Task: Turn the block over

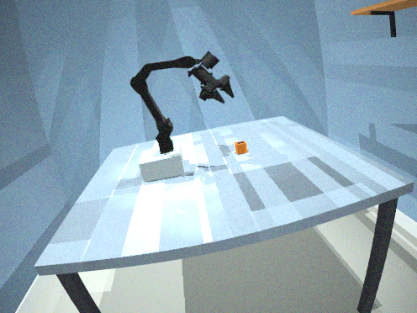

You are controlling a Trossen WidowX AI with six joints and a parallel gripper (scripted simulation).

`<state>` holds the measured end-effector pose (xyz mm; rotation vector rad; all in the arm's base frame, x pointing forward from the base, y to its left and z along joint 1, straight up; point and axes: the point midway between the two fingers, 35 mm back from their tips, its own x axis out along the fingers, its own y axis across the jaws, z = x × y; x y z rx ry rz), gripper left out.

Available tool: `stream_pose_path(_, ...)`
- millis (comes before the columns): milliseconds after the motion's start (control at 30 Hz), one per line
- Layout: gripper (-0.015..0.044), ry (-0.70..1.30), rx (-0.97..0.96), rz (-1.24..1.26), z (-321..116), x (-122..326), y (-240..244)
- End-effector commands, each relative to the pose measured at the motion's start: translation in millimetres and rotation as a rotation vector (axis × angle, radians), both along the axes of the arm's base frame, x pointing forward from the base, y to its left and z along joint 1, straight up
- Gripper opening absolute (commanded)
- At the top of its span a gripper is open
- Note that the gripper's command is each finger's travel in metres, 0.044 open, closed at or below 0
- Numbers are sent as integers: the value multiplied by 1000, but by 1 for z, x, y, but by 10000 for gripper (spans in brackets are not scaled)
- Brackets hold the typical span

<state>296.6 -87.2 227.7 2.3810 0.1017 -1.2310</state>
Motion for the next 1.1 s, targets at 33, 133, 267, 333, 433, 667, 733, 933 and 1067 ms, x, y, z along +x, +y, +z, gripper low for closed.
stream_pose_path(33,440,26,-35,58,-4,3,1)
stream_pose_path(133,440,130,-177,313,-19,15,5)
stream_pose_path(267,440,261,-357,694,-43,30,13)
stream_pose_path(333,440,318,-439,893,-55,36,18)
stream_pose_path(433,440,390,-552,1202,-74,45,25)
stream_pose_path(667,440,467,-746,1945,-121,61,44)
stream_pose_path(733,440,460,-781,2139,-134,64,48)
stream_pose_path(933,440,420,-824,2463,-156,68,56)
stream_pose_path(1067,440,420,-824,2463,-156,69,56)
